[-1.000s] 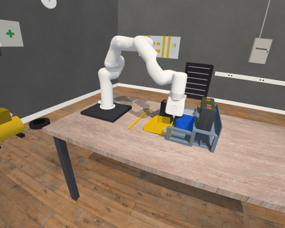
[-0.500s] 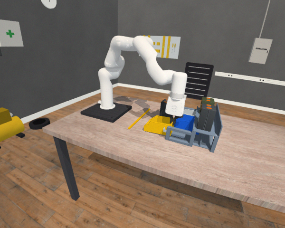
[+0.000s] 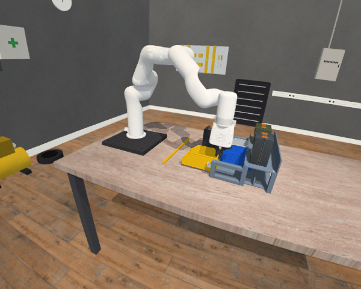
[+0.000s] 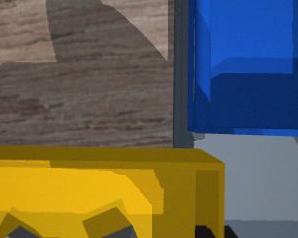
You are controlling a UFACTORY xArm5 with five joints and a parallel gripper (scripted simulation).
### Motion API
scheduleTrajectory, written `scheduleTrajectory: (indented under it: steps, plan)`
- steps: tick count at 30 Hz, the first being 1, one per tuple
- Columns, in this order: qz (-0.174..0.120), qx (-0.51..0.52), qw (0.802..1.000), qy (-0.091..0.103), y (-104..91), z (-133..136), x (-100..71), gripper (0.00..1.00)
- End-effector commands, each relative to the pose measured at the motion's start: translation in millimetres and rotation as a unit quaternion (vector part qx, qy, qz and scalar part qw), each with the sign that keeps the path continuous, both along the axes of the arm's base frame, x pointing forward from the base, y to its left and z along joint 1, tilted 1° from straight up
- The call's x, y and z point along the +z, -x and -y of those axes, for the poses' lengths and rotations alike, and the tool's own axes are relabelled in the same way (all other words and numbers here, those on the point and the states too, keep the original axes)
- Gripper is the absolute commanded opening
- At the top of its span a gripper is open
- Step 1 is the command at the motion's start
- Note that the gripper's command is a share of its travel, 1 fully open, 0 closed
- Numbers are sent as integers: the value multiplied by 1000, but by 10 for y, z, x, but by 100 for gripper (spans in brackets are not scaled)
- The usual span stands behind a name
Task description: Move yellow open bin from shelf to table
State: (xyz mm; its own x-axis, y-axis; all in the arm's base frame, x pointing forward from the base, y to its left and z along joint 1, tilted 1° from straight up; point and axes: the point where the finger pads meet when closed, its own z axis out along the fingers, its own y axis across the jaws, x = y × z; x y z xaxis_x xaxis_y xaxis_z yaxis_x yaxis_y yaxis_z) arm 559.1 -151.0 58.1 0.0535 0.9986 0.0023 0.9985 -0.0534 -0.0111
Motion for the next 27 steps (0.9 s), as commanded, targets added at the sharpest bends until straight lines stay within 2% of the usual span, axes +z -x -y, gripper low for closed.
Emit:
scheduleTrajectory:
  steps: [1,27]
  plan:
    - [2,0,1000,1,-14,4,20,3]
    - [2,0,1000,1,-14,4,20,0]
